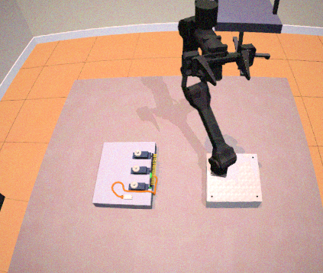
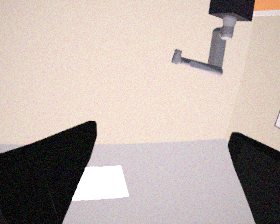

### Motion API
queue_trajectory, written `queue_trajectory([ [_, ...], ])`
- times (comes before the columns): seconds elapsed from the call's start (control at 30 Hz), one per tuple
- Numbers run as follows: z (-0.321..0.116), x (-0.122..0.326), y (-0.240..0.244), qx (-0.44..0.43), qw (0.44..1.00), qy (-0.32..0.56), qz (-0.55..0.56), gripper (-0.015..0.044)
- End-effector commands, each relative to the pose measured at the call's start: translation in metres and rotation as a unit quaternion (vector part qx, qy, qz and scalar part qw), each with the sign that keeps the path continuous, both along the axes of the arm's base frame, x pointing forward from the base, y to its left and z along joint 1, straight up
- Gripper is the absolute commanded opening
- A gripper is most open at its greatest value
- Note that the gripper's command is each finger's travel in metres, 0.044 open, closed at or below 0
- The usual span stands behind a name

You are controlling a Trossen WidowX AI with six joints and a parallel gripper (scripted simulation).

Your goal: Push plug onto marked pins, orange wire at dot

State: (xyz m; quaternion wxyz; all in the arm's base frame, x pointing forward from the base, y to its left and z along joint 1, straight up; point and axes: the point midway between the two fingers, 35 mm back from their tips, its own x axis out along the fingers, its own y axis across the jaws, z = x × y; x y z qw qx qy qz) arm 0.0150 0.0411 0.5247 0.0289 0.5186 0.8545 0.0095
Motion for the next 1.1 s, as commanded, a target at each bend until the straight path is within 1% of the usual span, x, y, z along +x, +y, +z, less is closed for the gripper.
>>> queue_trajectory([
  [0.0, 0.000, 0.000, 0.000, 0.000, 1.000, -0.001, -0.001, 0.0374],
  [0.17, 0.001, -0.002, 0.003, 0.008, 1.000, -0.015, -0.011, 0.0242],
  [0.33, 0.000, -0.007, 0.009, 0.021, 0.998, -0.049, -0.034, 0.0115],
  [0.73, 0.001, -0.015, 0.033, 0.057, 0.981, -0.153, -0.105, 0.0115],
  [0.9, 0.000, -0.014, 0.038, 0.059, 0.975, -0.173, -0.126, 0.0115],
  [1.07, 0.000, -0.014, 0.048, 0.069, 0.963, -0.212, -0.150, 0.0115],
])
